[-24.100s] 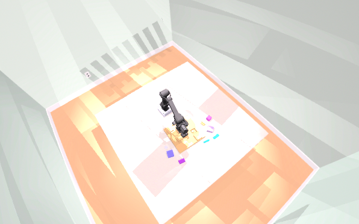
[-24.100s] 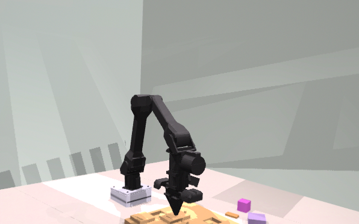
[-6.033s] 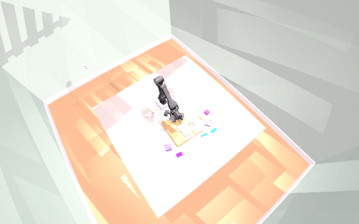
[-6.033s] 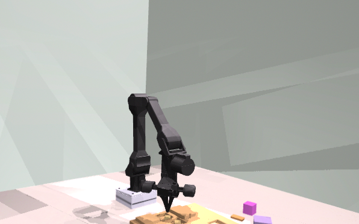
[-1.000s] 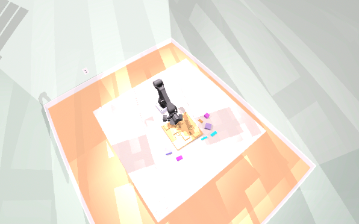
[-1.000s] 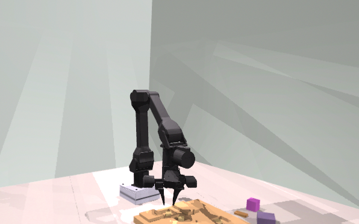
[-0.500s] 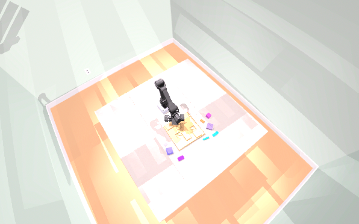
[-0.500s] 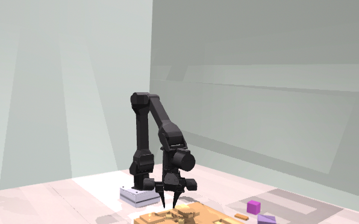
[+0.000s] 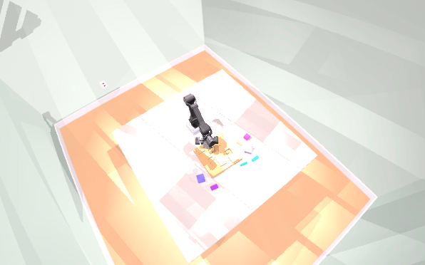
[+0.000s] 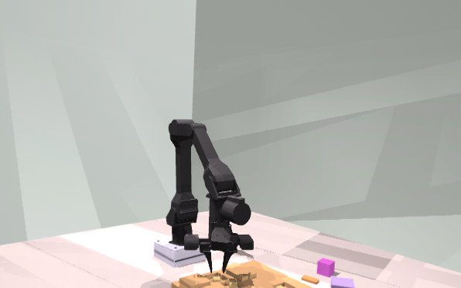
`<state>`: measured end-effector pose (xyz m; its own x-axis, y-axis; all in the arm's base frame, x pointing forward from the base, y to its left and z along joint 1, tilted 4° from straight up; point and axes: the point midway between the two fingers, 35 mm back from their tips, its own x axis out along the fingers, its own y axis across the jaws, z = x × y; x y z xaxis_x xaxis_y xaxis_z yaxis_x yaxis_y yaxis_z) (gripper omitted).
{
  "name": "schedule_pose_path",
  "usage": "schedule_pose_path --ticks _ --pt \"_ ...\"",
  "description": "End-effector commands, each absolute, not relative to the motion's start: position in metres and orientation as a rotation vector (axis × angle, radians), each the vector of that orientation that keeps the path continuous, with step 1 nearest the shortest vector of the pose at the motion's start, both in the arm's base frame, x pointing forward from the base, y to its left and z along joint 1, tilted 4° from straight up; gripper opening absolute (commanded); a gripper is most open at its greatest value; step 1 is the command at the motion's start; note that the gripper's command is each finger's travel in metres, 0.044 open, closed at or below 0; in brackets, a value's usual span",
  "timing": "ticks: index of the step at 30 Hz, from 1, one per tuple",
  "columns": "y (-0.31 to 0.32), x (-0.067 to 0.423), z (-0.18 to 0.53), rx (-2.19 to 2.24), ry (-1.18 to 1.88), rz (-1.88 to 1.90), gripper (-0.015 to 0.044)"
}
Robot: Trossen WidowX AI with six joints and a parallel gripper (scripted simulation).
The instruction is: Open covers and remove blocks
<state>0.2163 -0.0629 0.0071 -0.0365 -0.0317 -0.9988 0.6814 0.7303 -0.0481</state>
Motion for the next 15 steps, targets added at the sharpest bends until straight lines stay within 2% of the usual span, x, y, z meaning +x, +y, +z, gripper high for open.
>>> schedule_pose_path --ticks 1,15 --pt "-0.0616 0.2126 0.001 0.557 1.523 -0.625 0.0144" --pt "-0.0614 0.2115 -0.0052 0.557 1.523 -0.625 0.0144"
